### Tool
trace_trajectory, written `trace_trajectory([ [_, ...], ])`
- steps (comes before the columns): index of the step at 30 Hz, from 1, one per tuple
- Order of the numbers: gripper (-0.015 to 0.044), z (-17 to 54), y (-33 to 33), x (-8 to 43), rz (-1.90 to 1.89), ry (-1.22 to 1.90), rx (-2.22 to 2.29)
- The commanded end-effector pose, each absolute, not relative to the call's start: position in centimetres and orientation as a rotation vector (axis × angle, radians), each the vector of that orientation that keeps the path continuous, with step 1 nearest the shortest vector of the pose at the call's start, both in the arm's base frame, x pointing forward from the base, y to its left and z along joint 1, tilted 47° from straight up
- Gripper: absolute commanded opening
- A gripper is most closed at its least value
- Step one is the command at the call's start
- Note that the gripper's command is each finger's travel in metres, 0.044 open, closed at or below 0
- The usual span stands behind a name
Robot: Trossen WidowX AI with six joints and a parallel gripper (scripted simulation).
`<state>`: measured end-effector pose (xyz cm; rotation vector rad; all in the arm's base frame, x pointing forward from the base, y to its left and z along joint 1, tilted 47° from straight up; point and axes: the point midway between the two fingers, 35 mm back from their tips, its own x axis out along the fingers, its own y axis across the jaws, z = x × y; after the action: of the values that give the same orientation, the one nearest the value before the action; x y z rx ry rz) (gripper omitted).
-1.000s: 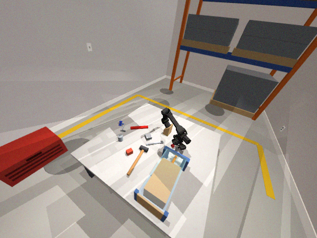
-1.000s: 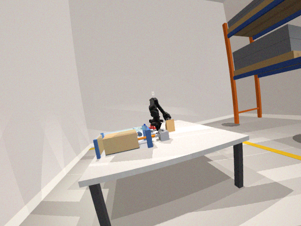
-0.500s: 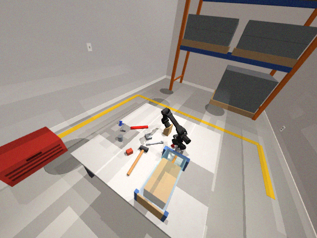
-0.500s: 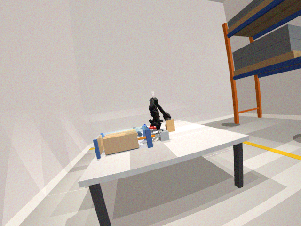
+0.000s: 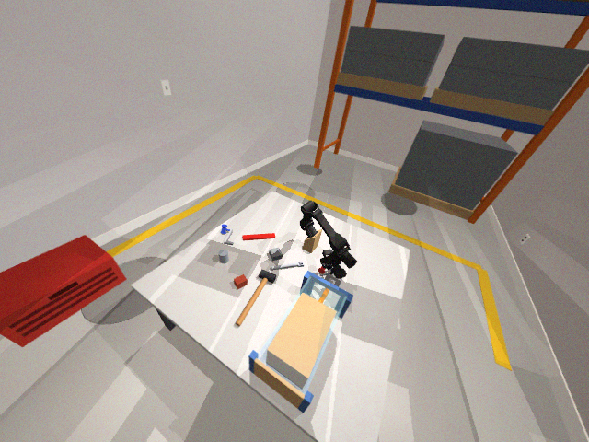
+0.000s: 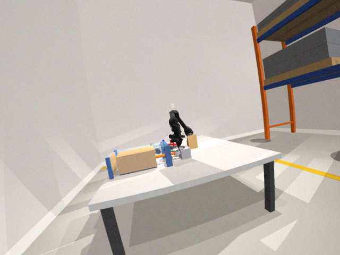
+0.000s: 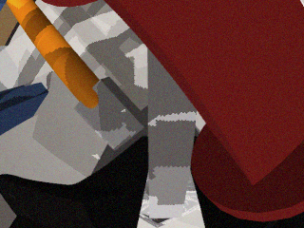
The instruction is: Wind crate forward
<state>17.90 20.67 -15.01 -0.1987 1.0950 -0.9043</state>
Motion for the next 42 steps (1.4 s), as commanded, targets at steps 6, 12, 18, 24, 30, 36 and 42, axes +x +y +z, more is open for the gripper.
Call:
trace_trajectory([
  [6, 0.0, -14.67, 21.19, 17.74, -0.9, 1.08, -0.208],
  [12, 0.0, -14.68, 21.19, 17.74, -0.901, 1.083, -0.207],
  [18, 0.0, -14.7, 21.18, 17.75, -0.901, 1.083, -0.208],
  [24, 0.0, -14.93, 20.95, 17.79, -0.902, 1.08, -0.209],
  [30, 0.0, -14.86, 20.64, 17.61, -0.944, 1.046, -0.151],
  [36, 0.0, -14.92, 20.52, 17.59, -0.951, 1.04, -0.142],
  [42, 0.0, -15.19, 20.27, 17.64, -0.947, 1.043, -0.149],
])
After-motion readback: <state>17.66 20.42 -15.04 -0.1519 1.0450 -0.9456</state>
